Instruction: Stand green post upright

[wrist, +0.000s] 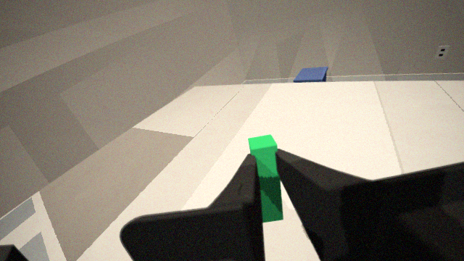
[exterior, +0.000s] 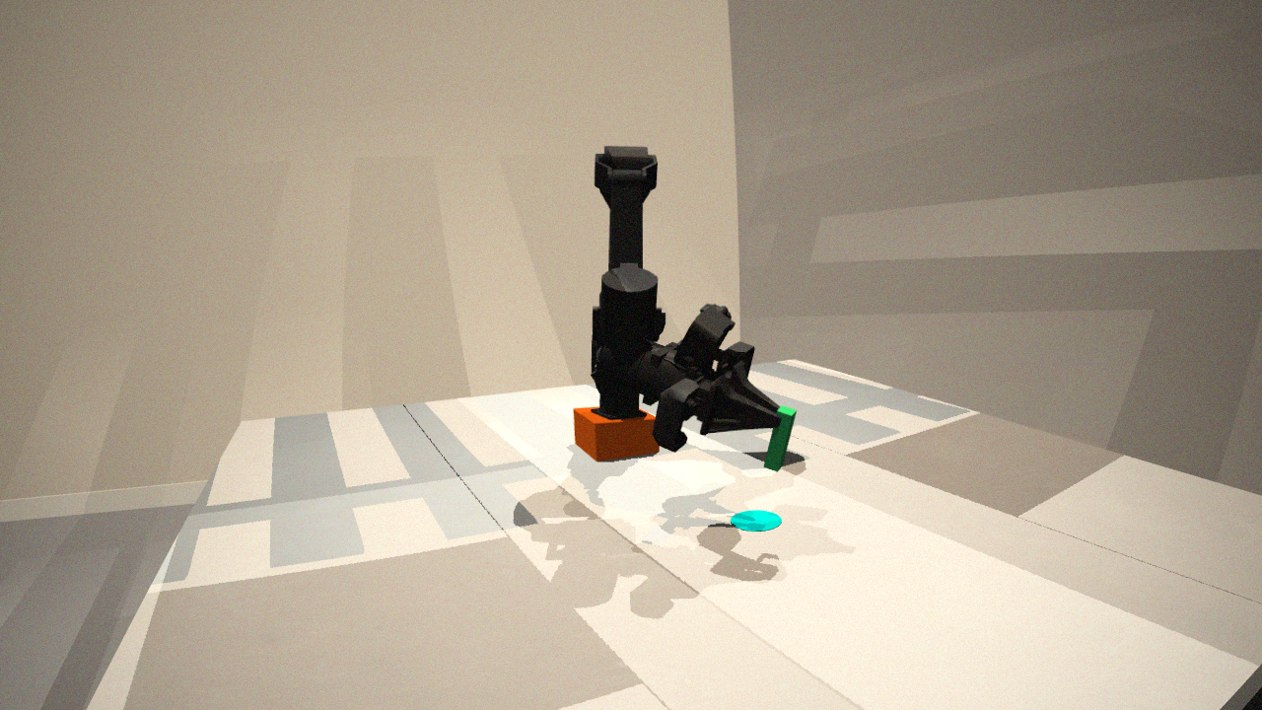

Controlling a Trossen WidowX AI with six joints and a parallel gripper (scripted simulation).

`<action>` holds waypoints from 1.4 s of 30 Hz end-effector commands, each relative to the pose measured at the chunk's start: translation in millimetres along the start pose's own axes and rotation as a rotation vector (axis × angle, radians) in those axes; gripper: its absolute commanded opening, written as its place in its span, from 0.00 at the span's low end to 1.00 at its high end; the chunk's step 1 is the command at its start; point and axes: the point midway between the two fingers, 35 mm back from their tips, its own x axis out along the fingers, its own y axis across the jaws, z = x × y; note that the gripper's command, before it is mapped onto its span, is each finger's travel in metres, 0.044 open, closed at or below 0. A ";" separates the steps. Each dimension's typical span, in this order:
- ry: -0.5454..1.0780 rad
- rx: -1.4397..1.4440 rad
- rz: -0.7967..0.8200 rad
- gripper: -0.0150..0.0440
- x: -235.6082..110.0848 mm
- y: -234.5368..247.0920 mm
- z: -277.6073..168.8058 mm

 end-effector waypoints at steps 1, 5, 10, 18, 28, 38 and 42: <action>-0.018 -0.006 0.012 0.29 -3.5 3.5 1.5; -0.034 -0.013 0.019 0.29 -6.8 6.2 1.7; -0.054 -0.023 0.029 0.29 -11.0 9.8 1.9; -0.083 -0.039 0.046 0.29 -17.9 16.1 2.0; -0.115 -0.061 0.067 0.29 -26.7 24.9 2.1; -0.145 -0.085 0.089 0.29 -35.7 34.5 1.8; -0.155 -0.095 0.098 0.29 -39.3 38.6 1.6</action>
